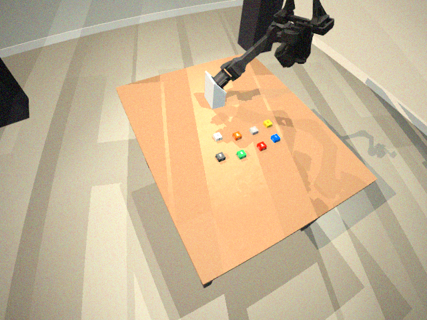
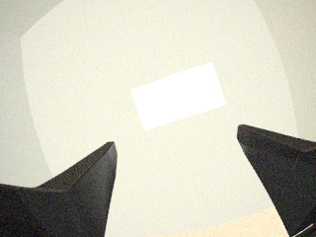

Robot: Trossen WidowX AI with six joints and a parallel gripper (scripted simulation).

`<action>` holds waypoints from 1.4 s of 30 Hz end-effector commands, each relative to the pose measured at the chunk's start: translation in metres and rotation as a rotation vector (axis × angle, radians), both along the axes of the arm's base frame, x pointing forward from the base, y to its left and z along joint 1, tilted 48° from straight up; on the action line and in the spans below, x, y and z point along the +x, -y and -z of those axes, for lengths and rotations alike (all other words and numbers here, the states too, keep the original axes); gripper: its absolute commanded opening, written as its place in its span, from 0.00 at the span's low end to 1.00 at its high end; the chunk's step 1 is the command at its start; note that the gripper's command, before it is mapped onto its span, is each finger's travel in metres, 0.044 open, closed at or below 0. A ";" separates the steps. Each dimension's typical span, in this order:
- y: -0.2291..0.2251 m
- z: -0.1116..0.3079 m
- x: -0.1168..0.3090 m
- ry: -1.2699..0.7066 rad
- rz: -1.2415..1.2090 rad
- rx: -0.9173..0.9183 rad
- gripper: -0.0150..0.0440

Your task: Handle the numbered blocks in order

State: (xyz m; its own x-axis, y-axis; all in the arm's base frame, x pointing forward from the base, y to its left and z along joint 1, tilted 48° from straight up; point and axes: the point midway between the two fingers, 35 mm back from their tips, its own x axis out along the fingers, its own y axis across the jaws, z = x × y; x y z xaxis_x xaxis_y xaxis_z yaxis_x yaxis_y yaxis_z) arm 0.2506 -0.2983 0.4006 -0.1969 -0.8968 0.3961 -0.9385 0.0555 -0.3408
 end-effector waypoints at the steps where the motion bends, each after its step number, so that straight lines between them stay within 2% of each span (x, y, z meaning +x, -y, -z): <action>1: 0.001 0.001 0.002 -0.029 0.003 0.005 0.93; 3: 0.010 0.010 0.020 -0.262 0.026 0.041 0.93; 9: 0.046 0.083 0.090 -1.274 0.062 0.124 0.93; 14: 0.057 0.143 0.117 -1.814 0.017 0.094 0.93; 19: 0.059 0.208 0.130 -2.297 -0.087 -0.013 0.93; 23: 0.052 0.265 0.132 -2.654 -0.227 -0.178 0.93; 27: 0.036 0.320 0.124 -2.950 -0.427 -0.435 0.93; 31: 0.013 0.371 0.108 -3.137 -0.685 -0.796 0.93; 35: -0.019 0.414 0.085 -3.160 -0.985 -1.256 0.93; 38: -0.048 0.438 0.064 -3.037 -1.213 -1.646 0.93; 42: -0.091 0.458 0.034 -2.673 -1.464 -2.153 0.93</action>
